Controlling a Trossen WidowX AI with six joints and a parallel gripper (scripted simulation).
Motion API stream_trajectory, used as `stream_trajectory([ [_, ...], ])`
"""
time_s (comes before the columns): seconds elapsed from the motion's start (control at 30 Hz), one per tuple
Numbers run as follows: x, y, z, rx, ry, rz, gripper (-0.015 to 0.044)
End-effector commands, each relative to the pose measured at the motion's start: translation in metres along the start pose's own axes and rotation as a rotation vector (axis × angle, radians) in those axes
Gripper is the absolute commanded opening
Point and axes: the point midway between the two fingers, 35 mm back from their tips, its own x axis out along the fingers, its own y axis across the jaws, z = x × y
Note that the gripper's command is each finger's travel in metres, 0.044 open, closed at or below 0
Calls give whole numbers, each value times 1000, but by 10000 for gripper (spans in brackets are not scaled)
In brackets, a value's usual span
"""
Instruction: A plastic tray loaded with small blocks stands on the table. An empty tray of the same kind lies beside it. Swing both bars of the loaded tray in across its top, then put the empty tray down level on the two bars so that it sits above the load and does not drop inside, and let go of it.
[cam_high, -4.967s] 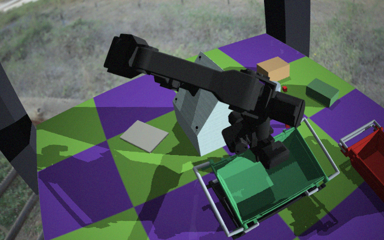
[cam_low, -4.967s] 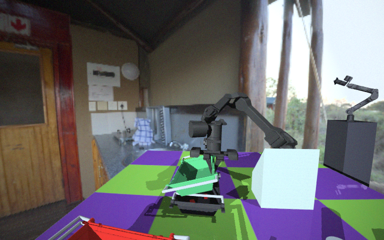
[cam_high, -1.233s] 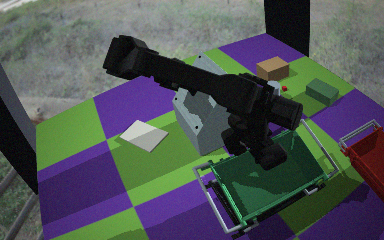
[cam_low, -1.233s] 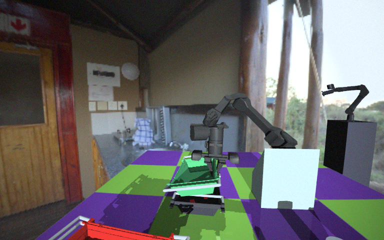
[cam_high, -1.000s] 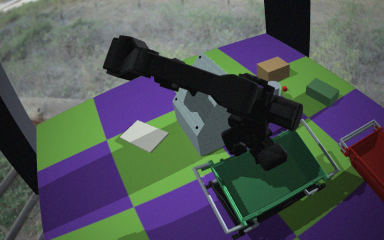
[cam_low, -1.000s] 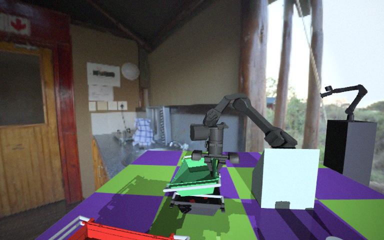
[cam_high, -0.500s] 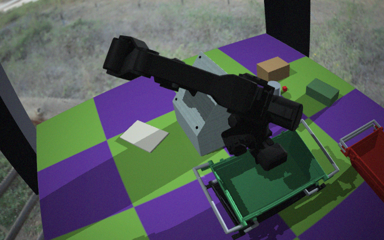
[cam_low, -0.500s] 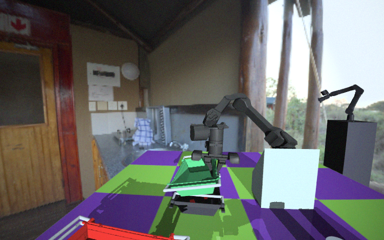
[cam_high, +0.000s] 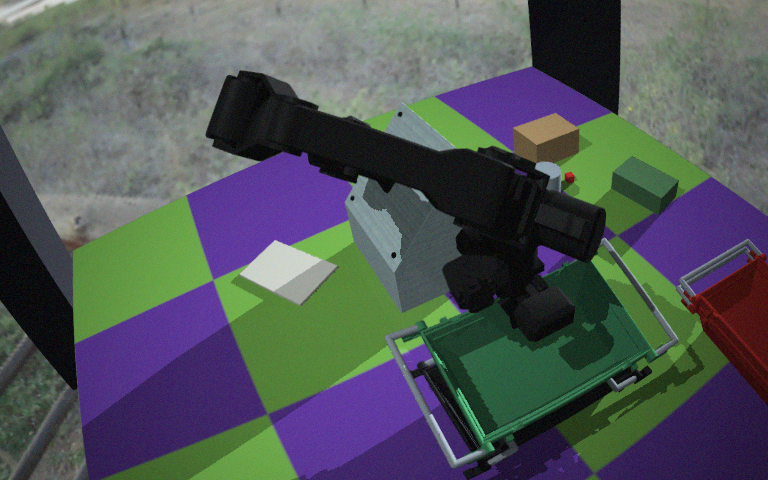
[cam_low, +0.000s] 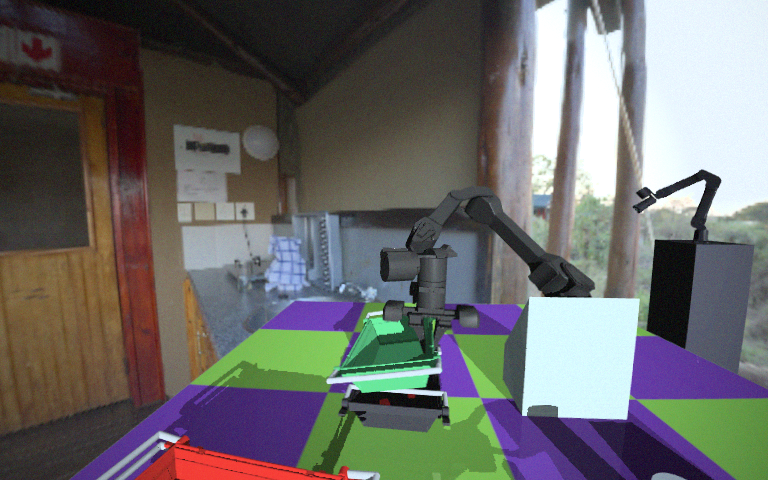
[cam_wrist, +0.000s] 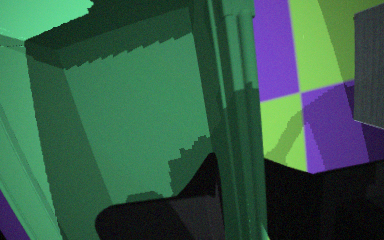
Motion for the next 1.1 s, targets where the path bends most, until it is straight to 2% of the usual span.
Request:
stream_trajectory([
  [0.0, 5, -6, 2, -13, -2, -26, 0],
  [1.07, 13, -9, 2, -13, -2, -27, 0],
])
